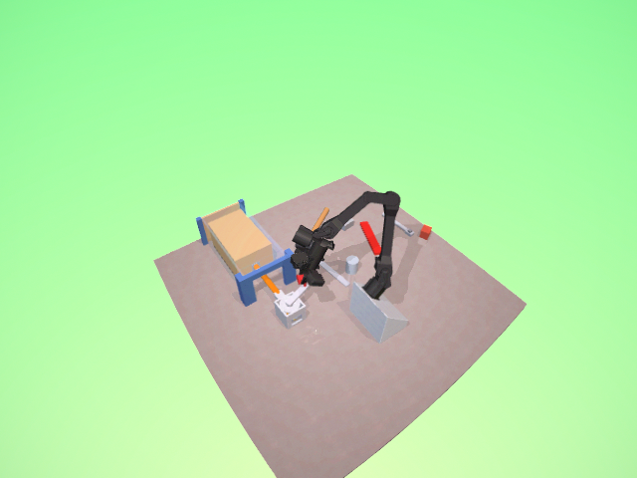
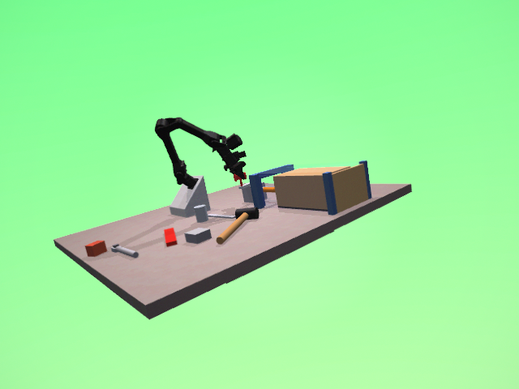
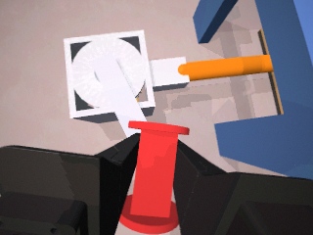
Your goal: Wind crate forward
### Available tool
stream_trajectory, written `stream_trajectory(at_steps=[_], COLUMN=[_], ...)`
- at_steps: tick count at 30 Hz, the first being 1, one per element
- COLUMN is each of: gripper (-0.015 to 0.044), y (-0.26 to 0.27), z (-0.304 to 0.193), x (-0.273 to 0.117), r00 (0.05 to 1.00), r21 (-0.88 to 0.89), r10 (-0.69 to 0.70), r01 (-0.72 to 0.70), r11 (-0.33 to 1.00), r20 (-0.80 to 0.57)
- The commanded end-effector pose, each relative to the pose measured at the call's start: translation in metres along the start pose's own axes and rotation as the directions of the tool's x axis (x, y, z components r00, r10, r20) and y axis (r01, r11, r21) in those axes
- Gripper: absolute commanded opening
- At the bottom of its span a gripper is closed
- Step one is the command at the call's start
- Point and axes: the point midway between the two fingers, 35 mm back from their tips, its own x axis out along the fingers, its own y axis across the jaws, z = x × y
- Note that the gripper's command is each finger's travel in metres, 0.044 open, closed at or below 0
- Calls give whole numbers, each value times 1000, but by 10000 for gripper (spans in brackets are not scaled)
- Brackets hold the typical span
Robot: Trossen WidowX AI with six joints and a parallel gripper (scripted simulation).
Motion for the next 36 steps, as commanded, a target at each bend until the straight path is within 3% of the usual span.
stream_trajectory(at_steps=[1,36], gripper=[7,0], y=[0,-11], z=[0,6], x=[0,6], r00=[1000,1000], r21=[0,-5], r10=[0,0], r01=[0,-1], r11=[1000,1000], r20=[0,-9])
